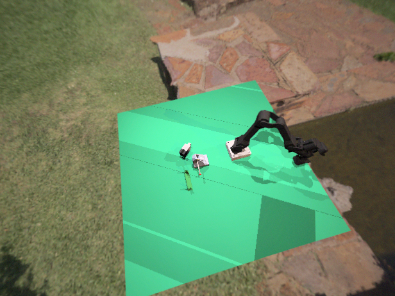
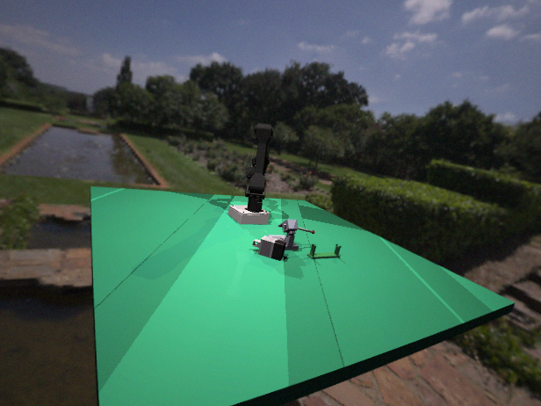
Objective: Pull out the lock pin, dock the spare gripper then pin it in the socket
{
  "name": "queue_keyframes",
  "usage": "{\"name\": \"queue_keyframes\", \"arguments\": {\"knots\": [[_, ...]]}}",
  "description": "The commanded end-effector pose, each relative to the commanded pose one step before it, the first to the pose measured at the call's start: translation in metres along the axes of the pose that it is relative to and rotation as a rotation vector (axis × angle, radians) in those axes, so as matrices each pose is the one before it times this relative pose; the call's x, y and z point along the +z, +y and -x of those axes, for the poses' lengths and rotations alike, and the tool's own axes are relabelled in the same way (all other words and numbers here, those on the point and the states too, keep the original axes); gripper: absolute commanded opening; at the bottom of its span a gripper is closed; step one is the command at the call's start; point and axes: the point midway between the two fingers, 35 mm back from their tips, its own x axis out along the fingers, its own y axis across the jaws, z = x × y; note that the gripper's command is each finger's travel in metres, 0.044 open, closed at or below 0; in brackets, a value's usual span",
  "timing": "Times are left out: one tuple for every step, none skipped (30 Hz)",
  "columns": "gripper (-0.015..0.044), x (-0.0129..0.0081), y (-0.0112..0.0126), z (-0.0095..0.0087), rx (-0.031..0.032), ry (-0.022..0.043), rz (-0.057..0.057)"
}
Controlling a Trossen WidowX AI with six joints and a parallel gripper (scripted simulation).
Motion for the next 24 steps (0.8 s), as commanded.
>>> {"name": "queue_keyframes", "arguments": {"knots": [[0.0374,-0.00139,0.00051,0.00021,0.00221,0.00269,-0.0019],[0.0347,-0.00415,0.00154,0.00064,0.00663,0.00807,-0.0058],[0.0321,-0.00691,0.00257,0.00109,0.01103,0.01340,-0.0097],[0.0300,-0.00964,0.00360,0.00156,0.01540,0.01868,-0.0137],[0.0300,-0.01236,0.00463,0.00205,0.01973,0.02387,-0.0179],[0.0300,-0.01503,0.00565,0.00255,0.02396,0.02887,-0.0223],[0.0300,-0.01646,0.00620,0.00284,0.02621,0.03142,-0.0250],[0.0300,-0.01648,0.00621,0.00285,0.02622,0.03122,-0.0256],[0.0300,-0.01642,0.00619,0.00284,0.02610,0.03086,-0.0261],[0.0300,-0.01602,0.00603,0.00277,0.02543,0.02983,-0.0261],[0.0300,-0.01375,0.00516,0.00234,0.02181,0.02538,-0.0228],[0.0300,-0.01104,0.00412,0.00185,0.01748,0.02020,-0.0186],[0.0300,-0.00974,0.00321,0.00116,0.01392,0.01672,-0.0202],[0.0300,-0.01224,0.00379,0.00129,0.01660,0.02041,-0.0275],[0.0300,-0.01493,0.00454,0.00164,0.01998,0.02479,-0.0339],[0.0300,-0.01638,0.00484,0.00186,0.02156,0.02701,-0.0377],[0.0300,-0.01643,0.00468,0.00189,0.02125,0.02688,-0.0382],[0.0300,-0.01643,0.00451,0.00193,0.02089,0.02666,-0.0387],[0.0300,-0.01642,0.00434,0.00196,0.02054,0.02642,-0.0391],[0.0300,-0.01641,0.00417,0.00199,0.02020,0.02617,-0.0396],[0.0300,-0.01639,0.00401,0.00202,0.01987,0.02591,-0.0400],[0.0300,-0.01638,0.00385,0.00205,0.01955,0.02563,-0.0404],[0.0300,-0.01635,0.00369,0.00208,0.01924,0.02535,-0.0408],[0.0300,-0.01633,0.00354,0.00211,0.01894,0.02505,-0.0412]]}}
